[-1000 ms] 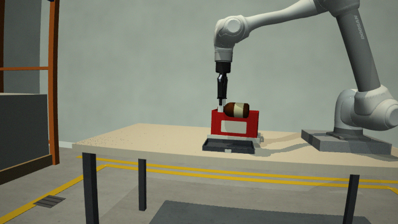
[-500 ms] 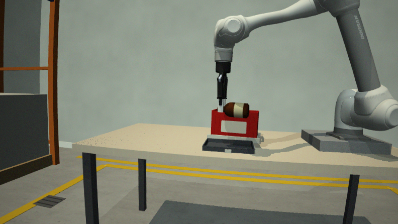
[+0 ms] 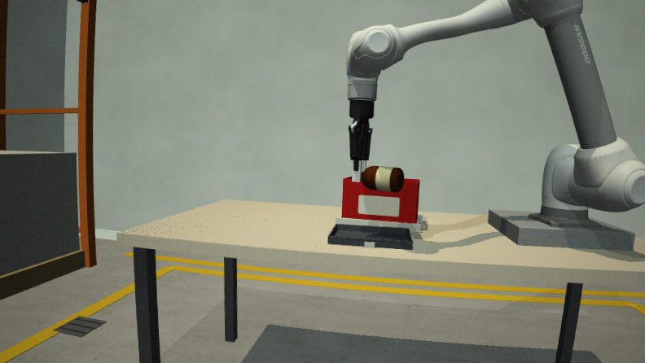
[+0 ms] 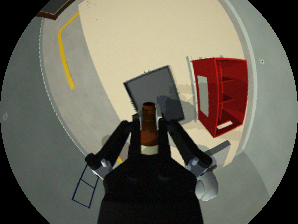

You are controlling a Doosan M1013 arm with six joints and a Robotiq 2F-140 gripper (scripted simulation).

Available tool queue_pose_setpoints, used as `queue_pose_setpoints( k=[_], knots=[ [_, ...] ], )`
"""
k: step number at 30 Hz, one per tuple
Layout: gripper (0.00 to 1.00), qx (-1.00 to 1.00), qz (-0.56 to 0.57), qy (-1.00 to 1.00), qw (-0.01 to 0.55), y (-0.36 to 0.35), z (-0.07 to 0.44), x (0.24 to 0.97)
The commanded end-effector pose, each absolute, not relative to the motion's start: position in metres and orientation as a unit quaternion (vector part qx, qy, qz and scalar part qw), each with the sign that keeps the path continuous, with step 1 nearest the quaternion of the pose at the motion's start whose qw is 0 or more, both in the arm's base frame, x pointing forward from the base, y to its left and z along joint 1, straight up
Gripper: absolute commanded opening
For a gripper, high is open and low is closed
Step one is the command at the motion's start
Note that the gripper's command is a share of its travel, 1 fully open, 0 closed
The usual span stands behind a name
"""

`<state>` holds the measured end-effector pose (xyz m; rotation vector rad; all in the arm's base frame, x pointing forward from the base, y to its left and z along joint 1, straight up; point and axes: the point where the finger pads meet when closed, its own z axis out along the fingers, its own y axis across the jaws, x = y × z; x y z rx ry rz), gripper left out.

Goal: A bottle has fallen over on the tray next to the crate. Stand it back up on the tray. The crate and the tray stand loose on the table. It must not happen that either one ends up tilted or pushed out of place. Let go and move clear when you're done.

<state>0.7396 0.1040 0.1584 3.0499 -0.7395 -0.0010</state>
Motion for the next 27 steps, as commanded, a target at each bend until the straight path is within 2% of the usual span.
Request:
queue_pose_setpoints(
  k=[1,27],
  knots=[
    [0.10,0.967,0.000,-0.255,0.002,0.1040,0.1586,0.7396],
    [0.10,0.963,0.000,-0.270,0.002,0.1040,0.1586,0.7396]
  ],
)
